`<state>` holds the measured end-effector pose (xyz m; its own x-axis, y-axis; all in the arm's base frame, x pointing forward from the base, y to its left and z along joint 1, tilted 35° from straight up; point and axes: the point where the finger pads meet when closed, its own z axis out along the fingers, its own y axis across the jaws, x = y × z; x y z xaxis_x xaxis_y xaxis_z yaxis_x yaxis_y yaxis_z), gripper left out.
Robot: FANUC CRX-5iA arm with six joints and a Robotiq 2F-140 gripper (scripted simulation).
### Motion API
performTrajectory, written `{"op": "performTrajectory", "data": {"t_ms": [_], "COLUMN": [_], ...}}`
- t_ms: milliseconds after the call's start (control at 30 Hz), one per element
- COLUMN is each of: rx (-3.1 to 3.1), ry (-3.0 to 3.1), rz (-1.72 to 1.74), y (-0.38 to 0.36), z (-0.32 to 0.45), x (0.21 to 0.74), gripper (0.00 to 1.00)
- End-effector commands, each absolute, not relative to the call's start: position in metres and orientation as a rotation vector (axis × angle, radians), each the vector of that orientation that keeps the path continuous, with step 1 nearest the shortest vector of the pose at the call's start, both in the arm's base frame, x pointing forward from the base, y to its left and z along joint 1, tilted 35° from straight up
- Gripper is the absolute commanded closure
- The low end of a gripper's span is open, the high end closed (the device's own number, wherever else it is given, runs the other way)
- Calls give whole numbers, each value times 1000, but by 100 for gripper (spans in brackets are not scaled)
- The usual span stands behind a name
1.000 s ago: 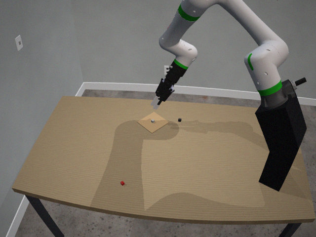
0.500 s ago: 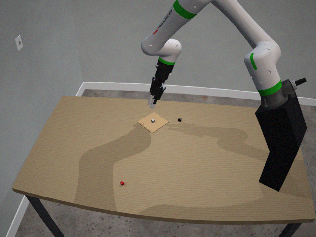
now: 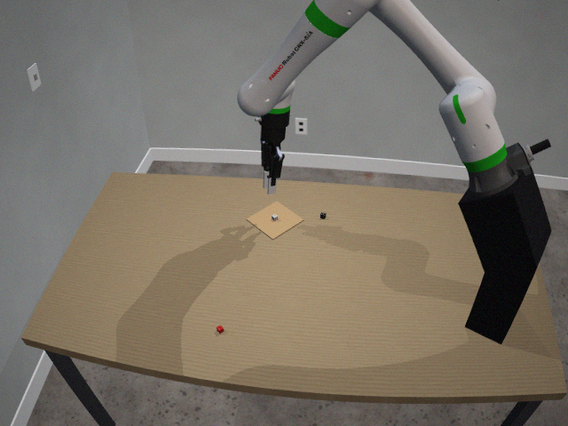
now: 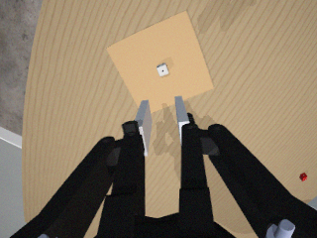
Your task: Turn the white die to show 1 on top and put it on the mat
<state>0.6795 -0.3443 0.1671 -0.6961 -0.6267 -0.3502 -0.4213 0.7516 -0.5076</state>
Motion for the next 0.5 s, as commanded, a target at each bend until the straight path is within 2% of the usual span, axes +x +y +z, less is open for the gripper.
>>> {"op": "performTrajectory", "data": {"t_ms": [0, 133, 167, 467], "rx": [-749, -749, -749, -749], "ry": [2540, 2541, 2541, 2541], "rz": [-615, -617, -617, -617], "y": [-341, -341, -341, -341], "z": [166, 166, 166, 166], "x": [680, 680, 680, 680], "gripper": [73, 73, 0, 0]}}
